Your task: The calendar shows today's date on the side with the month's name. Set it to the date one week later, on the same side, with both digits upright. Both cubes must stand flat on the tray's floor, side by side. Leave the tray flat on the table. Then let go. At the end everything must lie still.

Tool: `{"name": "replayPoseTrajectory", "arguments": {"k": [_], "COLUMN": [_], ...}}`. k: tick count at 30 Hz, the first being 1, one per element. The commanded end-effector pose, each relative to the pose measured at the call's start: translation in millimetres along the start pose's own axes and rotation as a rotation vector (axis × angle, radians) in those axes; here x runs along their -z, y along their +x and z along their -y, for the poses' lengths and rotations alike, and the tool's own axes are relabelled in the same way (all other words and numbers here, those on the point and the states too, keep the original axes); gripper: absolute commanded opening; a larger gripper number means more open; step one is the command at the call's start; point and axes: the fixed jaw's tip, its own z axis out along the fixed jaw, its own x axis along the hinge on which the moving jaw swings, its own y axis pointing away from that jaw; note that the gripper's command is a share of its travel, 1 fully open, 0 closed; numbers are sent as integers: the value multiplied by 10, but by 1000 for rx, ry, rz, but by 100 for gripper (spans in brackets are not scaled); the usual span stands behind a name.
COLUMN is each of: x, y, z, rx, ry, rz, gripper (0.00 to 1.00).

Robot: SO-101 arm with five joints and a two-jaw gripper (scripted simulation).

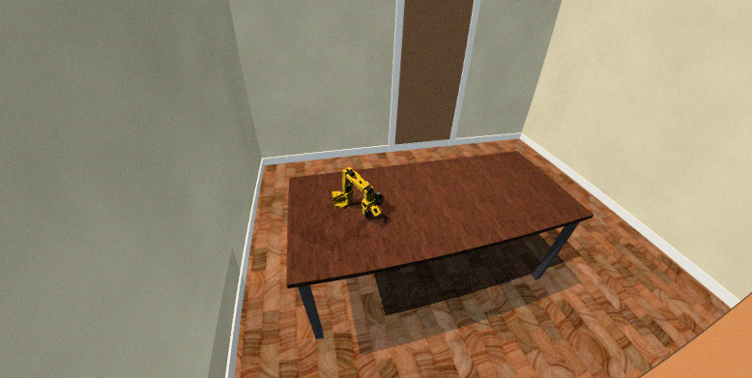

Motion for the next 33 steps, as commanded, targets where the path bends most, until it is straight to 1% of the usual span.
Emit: {"name": "replayPoseTrajectory", "arguments": {"k": [1,7,15,23,33], "x": [24,16,-33,-40,-95], "y": [-43,-43,-44,-44,-45], "z": [13,13,13,13,13], "rx": [-20,-20,-20,-20,-20], "ry": [-6,-6,-6,-6,-6], "rz": [29,29,29,29,29], "gripper": [0,0,0,0,0]}}
